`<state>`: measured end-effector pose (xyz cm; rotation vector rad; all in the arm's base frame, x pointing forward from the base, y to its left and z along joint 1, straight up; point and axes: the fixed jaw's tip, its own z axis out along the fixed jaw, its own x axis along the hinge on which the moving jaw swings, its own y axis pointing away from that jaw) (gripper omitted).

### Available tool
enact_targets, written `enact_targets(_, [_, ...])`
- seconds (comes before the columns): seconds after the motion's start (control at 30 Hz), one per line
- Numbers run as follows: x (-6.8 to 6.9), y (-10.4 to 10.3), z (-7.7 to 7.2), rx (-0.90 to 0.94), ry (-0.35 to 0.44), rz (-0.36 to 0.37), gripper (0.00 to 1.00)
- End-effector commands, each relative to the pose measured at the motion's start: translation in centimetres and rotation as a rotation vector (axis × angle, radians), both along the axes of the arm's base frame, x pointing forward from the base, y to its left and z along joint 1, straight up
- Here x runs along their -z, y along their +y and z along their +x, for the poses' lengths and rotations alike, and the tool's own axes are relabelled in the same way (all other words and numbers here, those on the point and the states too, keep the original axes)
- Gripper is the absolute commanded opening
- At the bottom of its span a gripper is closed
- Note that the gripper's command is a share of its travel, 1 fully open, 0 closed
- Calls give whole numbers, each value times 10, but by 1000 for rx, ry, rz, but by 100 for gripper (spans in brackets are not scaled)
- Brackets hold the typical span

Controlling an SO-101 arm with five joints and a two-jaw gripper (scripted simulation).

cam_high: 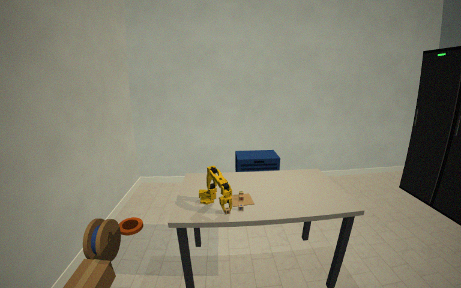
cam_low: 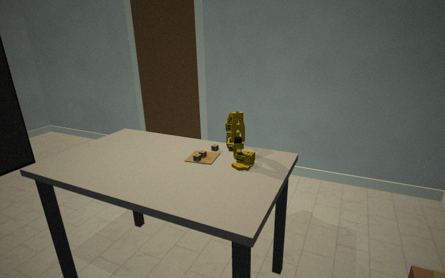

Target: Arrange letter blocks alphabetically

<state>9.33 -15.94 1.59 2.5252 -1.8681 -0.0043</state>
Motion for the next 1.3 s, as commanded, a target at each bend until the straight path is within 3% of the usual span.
enact_targets(0.0, [-18,-13,10,-1,-59,-87,0])
enact_targets(0.67, [-63,-10,5,-1,-58,-88,0])
enact_targets(1.07, [-66,-9,5,1,-58,-88,0])
enact_targets(1.27, [-65,-5,14,26,-63,-84,0])
